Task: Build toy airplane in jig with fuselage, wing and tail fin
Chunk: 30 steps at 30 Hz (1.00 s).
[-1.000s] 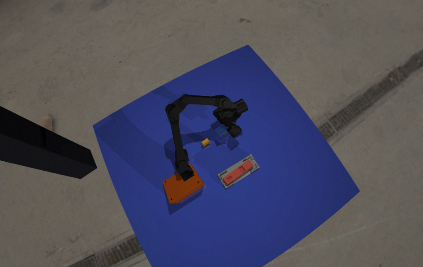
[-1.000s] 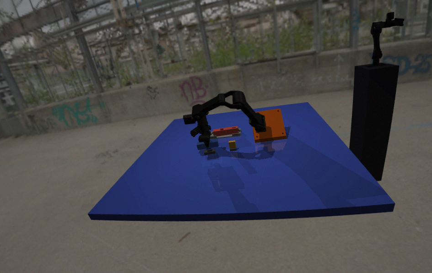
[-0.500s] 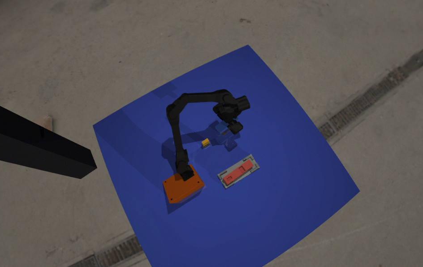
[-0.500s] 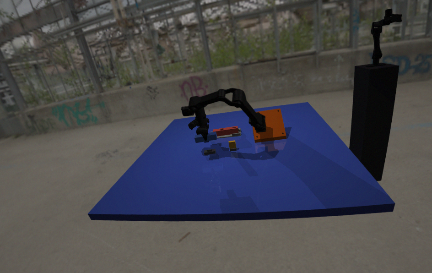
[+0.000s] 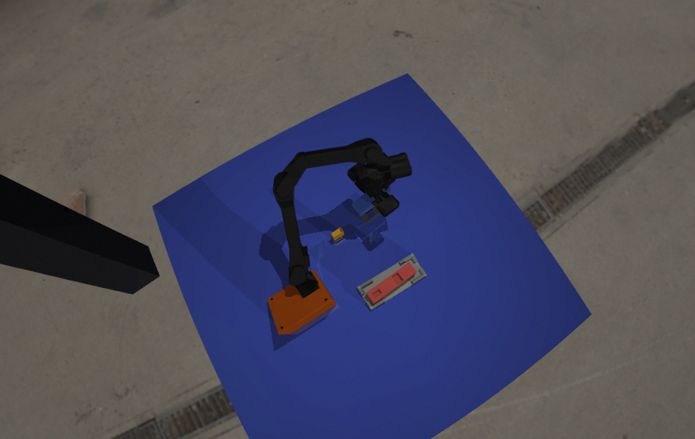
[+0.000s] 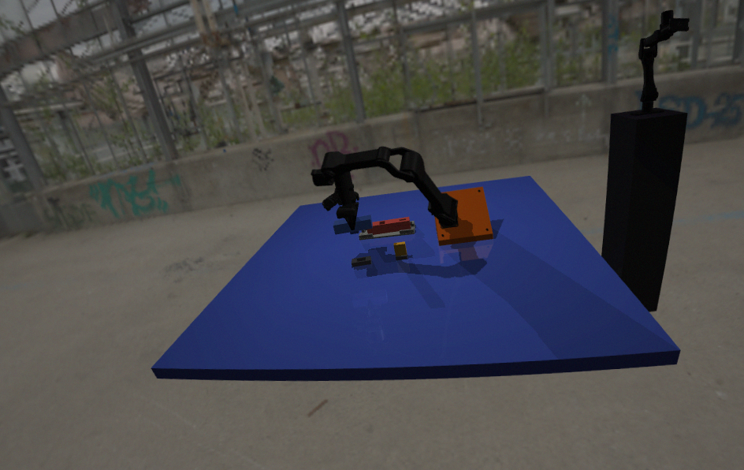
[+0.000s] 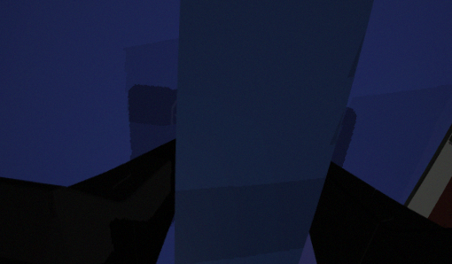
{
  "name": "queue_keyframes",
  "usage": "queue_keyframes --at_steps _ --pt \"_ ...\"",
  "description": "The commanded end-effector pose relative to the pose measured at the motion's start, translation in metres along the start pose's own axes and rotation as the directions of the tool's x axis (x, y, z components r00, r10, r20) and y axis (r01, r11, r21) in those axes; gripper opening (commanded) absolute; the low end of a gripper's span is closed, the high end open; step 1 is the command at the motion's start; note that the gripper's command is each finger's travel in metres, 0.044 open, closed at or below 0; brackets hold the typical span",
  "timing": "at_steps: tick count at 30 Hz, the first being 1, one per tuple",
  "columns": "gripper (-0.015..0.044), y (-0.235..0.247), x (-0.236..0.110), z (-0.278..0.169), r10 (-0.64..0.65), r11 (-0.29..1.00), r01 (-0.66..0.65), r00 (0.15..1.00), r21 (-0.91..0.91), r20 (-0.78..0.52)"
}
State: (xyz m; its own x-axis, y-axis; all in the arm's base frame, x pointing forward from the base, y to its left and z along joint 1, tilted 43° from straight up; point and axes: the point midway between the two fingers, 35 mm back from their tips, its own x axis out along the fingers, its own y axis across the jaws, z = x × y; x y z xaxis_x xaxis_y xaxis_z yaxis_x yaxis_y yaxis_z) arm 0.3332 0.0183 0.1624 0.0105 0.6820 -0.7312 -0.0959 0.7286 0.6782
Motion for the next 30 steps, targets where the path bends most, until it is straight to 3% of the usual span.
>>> queue_keyframes --at_steps 1,30 --pt "0.0000 -0.005 -0.004 0.000 -0.007 1.000 0.007 1.000 -0.026 0.000" --pt "0.0000 -0.098 0.005 -0.008 -0.037 0.862 0.034 0.999 -0.506 0.003"
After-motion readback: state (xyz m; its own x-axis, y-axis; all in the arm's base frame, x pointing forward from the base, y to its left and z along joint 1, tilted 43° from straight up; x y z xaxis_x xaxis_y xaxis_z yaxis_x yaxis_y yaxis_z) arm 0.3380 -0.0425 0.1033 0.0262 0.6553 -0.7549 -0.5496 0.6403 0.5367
